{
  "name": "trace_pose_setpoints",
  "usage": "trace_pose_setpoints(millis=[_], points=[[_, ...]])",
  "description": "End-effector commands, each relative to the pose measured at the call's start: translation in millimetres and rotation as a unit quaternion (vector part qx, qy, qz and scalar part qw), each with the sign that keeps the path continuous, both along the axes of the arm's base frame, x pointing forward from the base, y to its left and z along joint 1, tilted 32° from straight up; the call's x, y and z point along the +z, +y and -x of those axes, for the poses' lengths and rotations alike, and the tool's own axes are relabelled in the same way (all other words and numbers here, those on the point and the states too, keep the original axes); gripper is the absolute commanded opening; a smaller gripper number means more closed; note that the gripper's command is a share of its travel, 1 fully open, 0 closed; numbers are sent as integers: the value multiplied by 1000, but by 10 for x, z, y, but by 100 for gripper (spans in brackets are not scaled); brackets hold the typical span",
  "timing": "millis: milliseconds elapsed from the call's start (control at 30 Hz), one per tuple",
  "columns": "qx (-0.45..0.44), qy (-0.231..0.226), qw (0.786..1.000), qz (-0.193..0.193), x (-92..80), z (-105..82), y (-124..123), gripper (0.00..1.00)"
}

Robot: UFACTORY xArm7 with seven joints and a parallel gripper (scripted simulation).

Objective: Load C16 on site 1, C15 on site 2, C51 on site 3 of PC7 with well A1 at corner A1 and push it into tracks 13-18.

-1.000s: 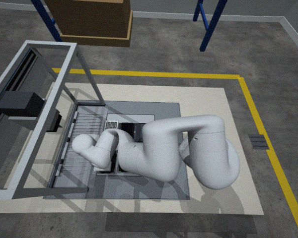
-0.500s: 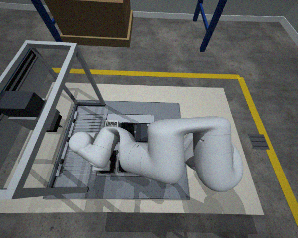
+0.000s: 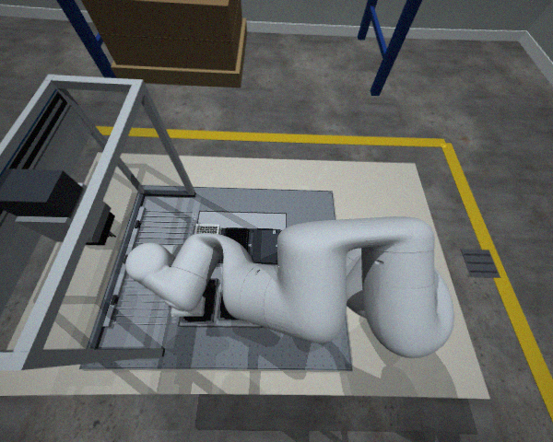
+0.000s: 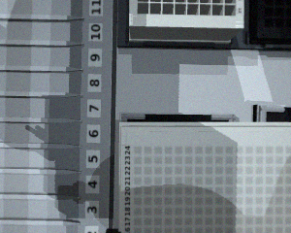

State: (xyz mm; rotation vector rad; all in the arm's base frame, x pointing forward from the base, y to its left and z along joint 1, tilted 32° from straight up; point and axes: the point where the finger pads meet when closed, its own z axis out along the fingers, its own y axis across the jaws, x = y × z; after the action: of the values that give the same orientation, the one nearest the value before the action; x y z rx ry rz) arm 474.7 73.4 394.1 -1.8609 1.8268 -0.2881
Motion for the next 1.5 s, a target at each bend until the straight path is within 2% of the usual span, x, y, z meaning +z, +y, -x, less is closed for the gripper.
trace_pose_setpoints(millis=[0, 300, 667, 733, 967, 1233, 1300, 1467], points=[[52, -15, 998, 30, -75, 108, -125, 0], [150, -39, 984, 87, -251, 314, -347, 0], [299, -76, 935, 174, -528, 638, -694, 0], [299, -76, 935, 174, -528, 638, -694, 0], [389, -98, 888, 227, -704, 844, -916, 0], [485, -121, 818, 283, -905, 1080, -1169, 0], [485, -121, 818, 283, -905, 1080, -1169, 0], [541, -135, 768, 315, -1031, 1227, -1327, 0]])
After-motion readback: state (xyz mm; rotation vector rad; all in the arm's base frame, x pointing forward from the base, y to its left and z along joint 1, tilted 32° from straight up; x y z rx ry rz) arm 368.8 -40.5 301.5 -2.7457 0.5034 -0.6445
